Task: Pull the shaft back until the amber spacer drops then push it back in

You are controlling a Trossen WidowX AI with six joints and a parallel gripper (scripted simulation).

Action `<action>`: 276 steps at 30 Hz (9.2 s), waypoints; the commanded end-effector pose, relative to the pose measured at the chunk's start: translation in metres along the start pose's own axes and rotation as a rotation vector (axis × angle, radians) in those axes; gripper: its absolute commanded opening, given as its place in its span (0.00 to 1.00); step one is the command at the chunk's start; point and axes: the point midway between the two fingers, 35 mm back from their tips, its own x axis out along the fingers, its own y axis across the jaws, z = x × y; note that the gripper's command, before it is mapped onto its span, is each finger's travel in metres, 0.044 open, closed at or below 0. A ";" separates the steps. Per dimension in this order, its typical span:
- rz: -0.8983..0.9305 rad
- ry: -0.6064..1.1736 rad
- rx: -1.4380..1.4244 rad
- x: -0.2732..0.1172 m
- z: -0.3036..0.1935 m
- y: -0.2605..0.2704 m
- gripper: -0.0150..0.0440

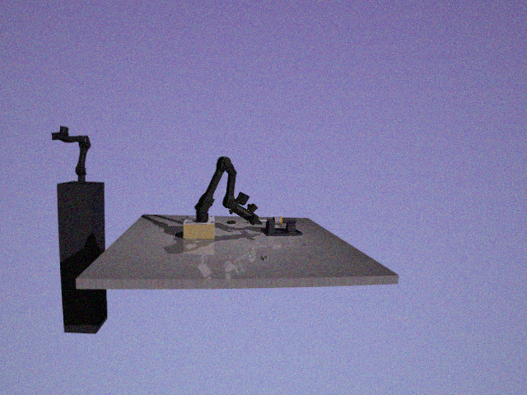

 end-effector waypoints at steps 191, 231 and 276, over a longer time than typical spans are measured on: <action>-0.002 0.003 0.004 -0.019 -0.012 0.000 0.25; -0.002 0.004 0.004 -0.022 -0.014 0.000 0.25; -0.002 0.004 0.004 -0.026 -0.016 0.000 0.25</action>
